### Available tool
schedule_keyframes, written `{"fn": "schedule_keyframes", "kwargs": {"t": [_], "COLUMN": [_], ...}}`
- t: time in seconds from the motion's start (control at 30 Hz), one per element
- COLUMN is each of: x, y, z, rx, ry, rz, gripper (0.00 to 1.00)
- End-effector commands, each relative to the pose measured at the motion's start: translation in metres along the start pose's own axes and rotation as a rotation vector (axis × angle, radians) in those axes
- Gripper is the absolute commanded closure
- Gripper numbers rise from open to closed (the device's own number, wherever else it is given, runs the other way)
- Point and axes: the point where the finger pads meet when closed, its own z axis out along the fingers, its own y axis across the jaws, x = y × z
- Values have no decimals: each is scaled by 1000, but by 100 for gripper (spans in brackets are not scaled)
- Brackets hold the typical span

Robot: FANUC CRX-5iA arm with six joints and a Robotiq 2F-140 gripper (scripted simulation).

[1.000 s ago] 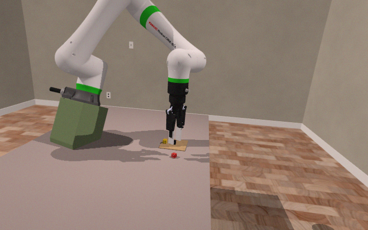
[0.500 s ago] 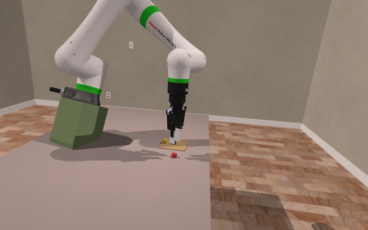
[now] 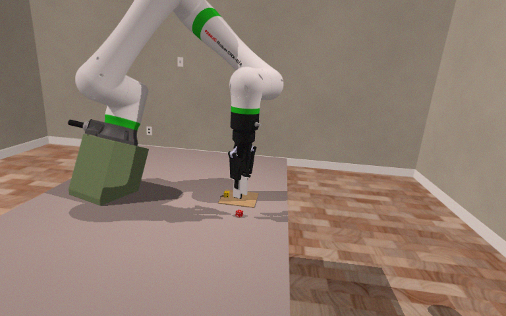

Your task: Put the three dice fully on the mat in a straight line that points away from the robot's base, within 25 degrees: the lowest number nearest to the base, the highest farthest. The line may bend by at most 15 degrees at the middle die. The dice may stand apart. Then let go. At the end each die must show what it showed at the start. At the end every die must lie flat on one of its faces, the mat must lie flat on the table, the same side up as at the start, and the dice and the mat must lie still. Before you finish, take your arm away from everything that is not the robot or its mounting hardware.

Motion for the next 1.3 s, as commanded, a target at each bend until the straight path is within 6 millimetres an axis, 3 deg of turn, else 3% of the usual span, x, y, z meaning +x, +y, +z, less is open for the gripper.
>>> {"fn": "schedule_keyframes", "kwargs": {"t": [0.0, 1.27], "x": [0, -1], "y": [0, 1], "z": [1, 44], "rx": [0, 0], "ry": [0, 0], "rz": [0, 0], "gripper": [79, 79]}}
